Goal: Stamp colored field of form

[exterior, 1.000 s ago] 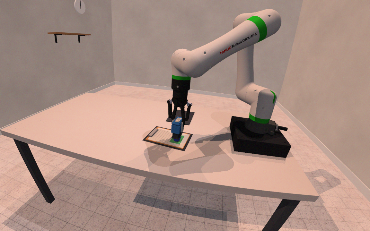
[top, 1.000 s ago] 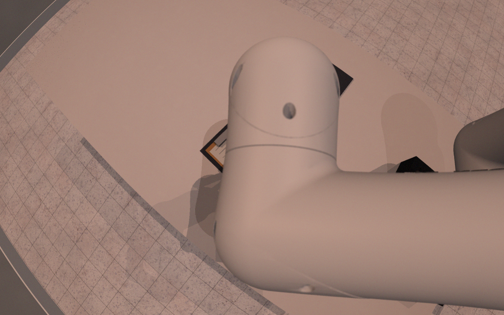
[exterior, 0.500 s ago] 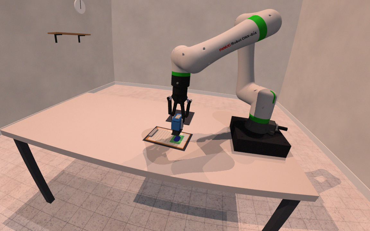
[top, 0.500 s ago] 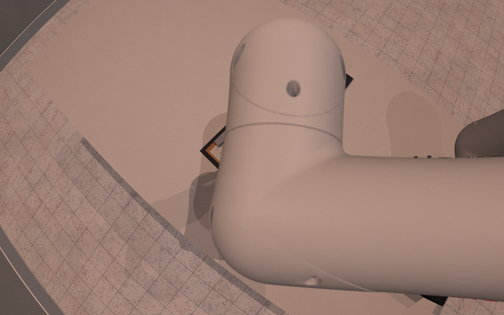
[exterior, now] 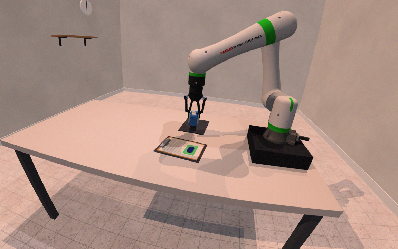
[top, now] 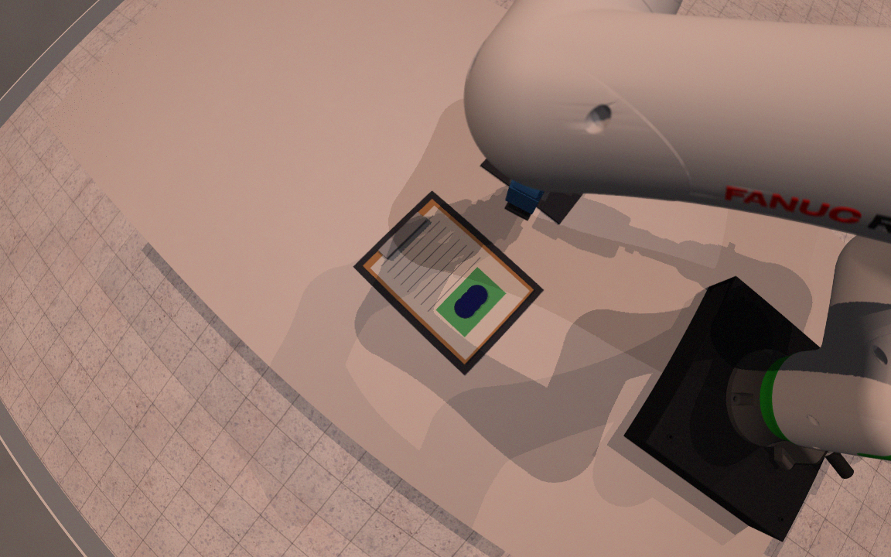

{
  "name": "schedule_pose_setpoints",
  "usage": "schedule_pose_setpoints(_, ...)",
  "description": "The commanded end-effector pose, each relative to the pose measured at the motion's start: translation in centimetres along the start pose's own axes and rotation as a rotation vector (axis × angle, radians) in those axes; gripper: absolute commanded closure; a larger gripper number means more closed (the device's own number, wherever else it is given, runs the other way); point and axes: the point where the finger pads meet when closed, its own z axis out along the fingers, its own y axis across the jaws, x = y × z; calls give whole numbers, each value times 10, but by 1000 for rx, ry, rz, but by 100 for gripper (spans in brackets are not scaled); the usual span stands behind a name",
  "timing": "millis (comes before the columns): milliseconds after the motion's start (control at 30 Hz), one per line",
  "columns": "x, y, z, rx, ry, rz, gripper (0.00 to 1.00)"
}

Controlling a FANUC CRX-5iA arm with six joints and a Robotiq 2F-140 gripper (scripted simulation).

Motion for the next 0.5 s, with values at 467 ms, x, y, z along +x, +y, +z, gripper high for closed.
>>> schedule_pose_setpoints(467, -158, -5, 7, 5, 27, -34, 83)
